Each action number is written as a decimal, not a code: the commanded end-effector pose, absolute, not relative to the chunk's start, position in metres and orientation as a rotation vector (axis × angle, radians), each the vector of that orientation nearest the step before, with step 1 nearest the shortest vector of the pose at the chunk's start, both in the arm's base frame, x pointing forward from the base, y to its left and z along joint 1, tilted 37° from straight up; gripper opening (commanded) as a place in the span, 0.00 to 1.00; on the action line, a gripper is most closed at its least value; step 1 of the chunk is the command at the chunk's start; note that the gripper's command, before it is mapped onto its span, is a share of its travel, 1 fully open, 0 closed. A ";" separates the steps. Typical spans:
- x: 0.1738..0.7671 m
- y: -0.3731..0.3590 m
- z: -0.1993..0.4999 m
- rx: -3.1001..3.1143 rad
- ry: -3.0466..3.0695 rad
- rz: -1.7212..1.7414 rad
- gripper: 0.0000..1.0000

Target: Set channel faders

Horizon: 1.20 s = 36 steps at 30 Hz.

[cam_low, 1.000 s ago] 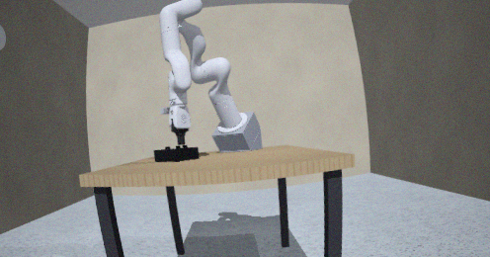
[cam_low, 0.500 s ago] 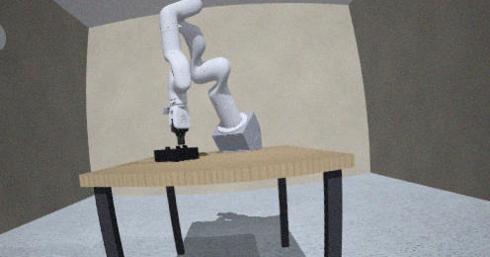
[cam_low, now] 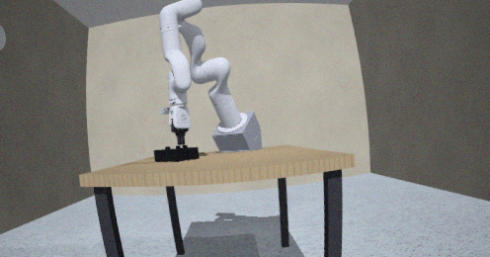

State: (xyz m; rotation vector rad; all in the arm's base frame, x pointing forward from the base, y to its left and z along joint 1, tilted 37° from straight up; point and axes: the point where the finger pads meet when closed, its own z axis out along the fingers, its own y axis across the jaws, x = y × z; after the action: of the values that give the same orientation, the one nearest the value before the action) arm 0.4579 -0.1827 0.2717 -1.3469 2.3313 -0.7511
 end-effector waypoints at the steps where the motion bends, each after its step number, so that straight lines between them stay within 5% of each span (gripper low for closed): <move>1: 0.458 -0.183 0.272 -1.346 2.330 -0.752 0.00; 36: 0.462 -0.185 0.267 -1.346 2.330 -0.752 0.00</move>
State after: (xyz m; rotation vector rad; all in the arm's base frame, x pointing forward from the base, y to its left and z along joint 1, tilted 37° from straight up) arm 0.4603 -0.1839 0.2682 -1.3472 2.3329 -0.7515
